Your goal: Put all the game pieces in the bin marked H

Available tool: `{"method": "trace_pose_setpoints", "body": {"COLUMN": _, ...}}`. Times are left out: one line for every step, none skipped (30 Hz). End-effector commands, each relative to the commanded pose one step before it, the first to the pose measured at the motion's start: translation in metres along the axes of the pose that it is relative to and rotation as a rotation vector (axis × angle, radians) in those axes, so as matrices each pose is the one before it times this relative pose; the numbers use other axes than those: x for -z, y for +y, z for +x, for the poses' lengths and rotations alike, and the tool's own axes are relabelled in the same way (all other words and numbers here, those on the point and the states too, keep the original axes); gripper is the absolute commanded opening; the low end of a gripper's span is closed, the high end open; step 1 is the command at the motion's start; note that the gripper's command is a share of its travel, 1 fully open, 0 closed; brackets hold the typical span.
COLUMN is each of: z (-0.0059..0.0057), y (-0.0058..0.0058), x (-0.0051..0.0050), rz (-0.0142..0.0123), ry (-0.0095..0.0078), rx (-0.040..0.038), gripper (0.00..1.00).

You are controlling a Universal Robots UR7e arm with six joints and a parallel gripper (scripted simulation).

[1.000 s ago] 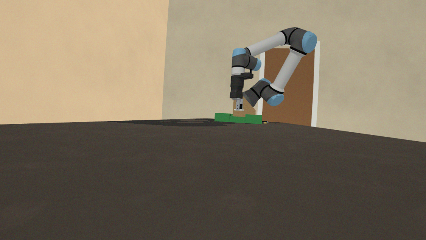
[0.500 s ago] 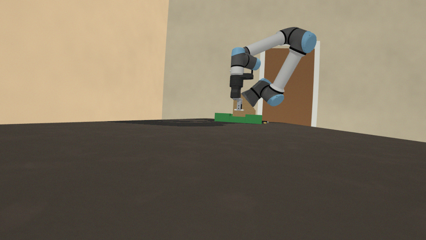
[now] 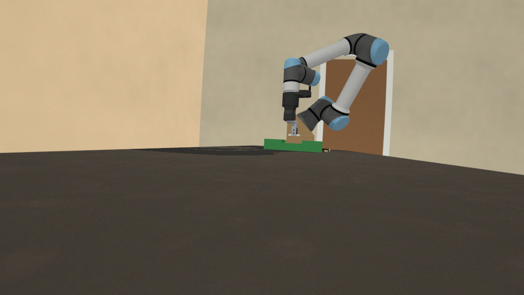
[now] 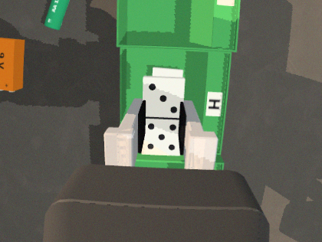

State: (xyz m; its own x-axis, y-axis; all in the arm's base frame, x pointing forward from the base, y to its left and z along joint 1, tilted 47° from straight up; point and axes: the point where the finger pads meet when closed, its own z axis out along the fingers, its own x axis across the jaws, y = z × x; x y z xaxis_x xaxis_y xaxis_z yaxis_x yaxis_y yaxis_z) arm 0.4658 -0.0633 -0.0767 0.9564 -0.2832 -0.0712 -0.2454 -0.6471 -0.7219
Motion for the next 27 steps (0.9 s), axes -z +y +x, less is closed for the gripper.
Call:
{"method": "trace_pose_setpoints", "body": {"z": 0.00038, "y": 0.00026, "x": -0.00136, "rz": -0.00037, "ry": 0.00114, "rx": 0.00089, "gripper": 0.49}}
{"method": "trace_pose_setpoints", "body": {"z": 0.00001, "y": 0.00001, "x": -0.00207, "rz": -0.00001, "ry": 0.00002, "rx": 0.0, "gripper": 0.49}}
{"method": "trace_pose_setpoints", "body": {"z": 0.0, "y": 0.0, "x": -0.002, "rz": 0.0, "ry": 0.0, "rx": 0.0, "gripper": 0.49}}
{"method": "trace_pose_setpoints", "body": {"z": 0.0, "y": 0.0, "x": -0.002, "rz": 0.0, "ry": 0.0, "rx": 0.0, "gripper": 0.49}}
{"method": "trace_pose_setpoints", "body": {"z": 0.0, "y": 0.0, "x": -0.002, "rz": 0.0, "ry": 0.0, "rx": 0.0, "gripper": 0.49}}
{"method": "trace_pose_setpoints", "body": {"z": 0.0, "y": 0.0, "x": -0.002, "rz": 0.0, "ry": 0.0, "rx": 0.0, "gripper": 0.49}}
{"method": "trace_pose_setpoints", "body": {"z": 0.0, "y": 0.0, "x": -0.002, "rz": 0.0, "ry": 0.0, "rx": 0.0, "gripper": 0.49}}
{"method": "trace_pose_setpoints", "body": {"z": 0.0, "y": 0.0, "x": -0.002, "rz": 0.0, "ry": 0.0, "rx": 0.0, "gripper": 0.49}}
{"method": "trace_pose_setpoints", "body": {"z": 0.0, "y": 0.0, "x": -0.002, "rz": 0.0, "ry": 0.0, "rx": 0.0, "gripper": 0.49}}
{"method": "trace_pose_setpoints", "body": {"z": 0.0, "y": 0.0, "x": -0.002, "rz": 0.0, "ry": 0.0, "rx": 0.0, "gripper": 0.49}}
{"method": "trace_pose_setpoints", "body": {"z": 0.0, "y": 0.0, "x": -0.002, "rz": 0.0, "ry": 0.0, "rx": 0.0, "gripper": 0.49}}
{"method": "trace_pose_setpoints", "body": {"z": 0.0, "y": 0.0, "x": -0.002, "rz": 0.0, "ry": 0.0, "rx": 0.0, "gripper": 0.49}}
{"method": "trace_pose_setpoints", "body": {"z": 0.0, "y": 0.0, "x": 0.0, "rz": 0.0, "ry": 0.0, "rx": 0.0, "gripper": 0.49}}
{"method": "trace_pose_setpoints", "body": {"z": 0.0, "y": 0.0, "x": 0.0, "rz": 0.0, "ry": 0.0, "rx": 0.0, "gripper": 0.49}}
{"method": "trace_pose_setpoints", "body": {"z": 0.0, "y": 0.0, "x": -0.00201, "rz": 0.0, "ry": 0.0, "rx": 0.0, "gripper": 0.49}}
{"method": "trace_pose_setpoints", "body": {"z": 0.0, "y": 0.0, "x": -0.002, "rz": 0.0, "ry": 0.0, "rx": 0.0, "gripper": 0.49}}
{"method": "trace_pose_setpoints", "body": {"z": 0.0, "y": 0.0, "x": -0.002, "rz": 0.0, "ry": 0.0, "rx": 0.0, "gripper": 0.49}}
{"method": "trace_pose_setpoints", "body": {"z": 0.0, "y": 0.0, "x": -0.002, "rz": 0.0, "ry": 0.0, "rx": 0.0, "gripper": 0.49}}
{"method": "trace_pose_setpoints", "body": {"z": 0.0, "y": 0.0, "x": -0.002, "rz": 0.0, "ry": 0.0, "rx": 0.0, "gripper": 0.49}}
{"method": "trace_pose_setpoints", "body": {"z": 0.0, "y": 0.0, "x": -0.002, "rz": 0.0, "ry": 0.0, "rx": 0.0, "gripper": 0.49}}
{"method": "trace_pose_setpoints", "body": {"z": 0.0, "y": 0.0, "x": -0.002, "rz": 0.0, "ry": 0.0, "rx": 0.0, "gripper": 0.49}}
{"method": "trace_pose_setpoints", "body": {"z": 0.0, "y": 0.0, "x": -0.002, "rz": 0.0, "ry": 0.0, "rx": 0.0, "gripper": 0.49}}
{"method": "trace_pose_setpoints", "body": {"z": 0.0, "y": 0.0, "x": -0.002, "rz": 0.0, "ry": 0.0, "rx": 0.0, "gripper": 0.49}}
{"method": "trace_pose_setpoints", "body": {"z": 0.0, "y": 0.0, "x": -0.002, "rz": 0.0, "ry": 0.0, "rx": 0.0, "gripper": 0.49}}
{"method": "trace_pose_setpoints", "body": {"z": 0.00003, "y": 0.00002, "x": -0.0004, "rz": 0.0, "ry": 0.0, "rx": 0.0, "gripper": 0.49}}
{"method": "trace_pose_setpoints", "body": {"z": 0.00003, "y": 0.00002, "x": 0.0, "rz": 0.0, "ry": 0.0, "rx": 0.0, "gripper": 0.49}}
{"method": "trace_pose_setpoints", "body": {"z": 0.00004, "y": 0.00002, "x": 0.0, "rz": 0.0, "ry": 0.0, "rx": 0.0, "gripper": 0.49}}
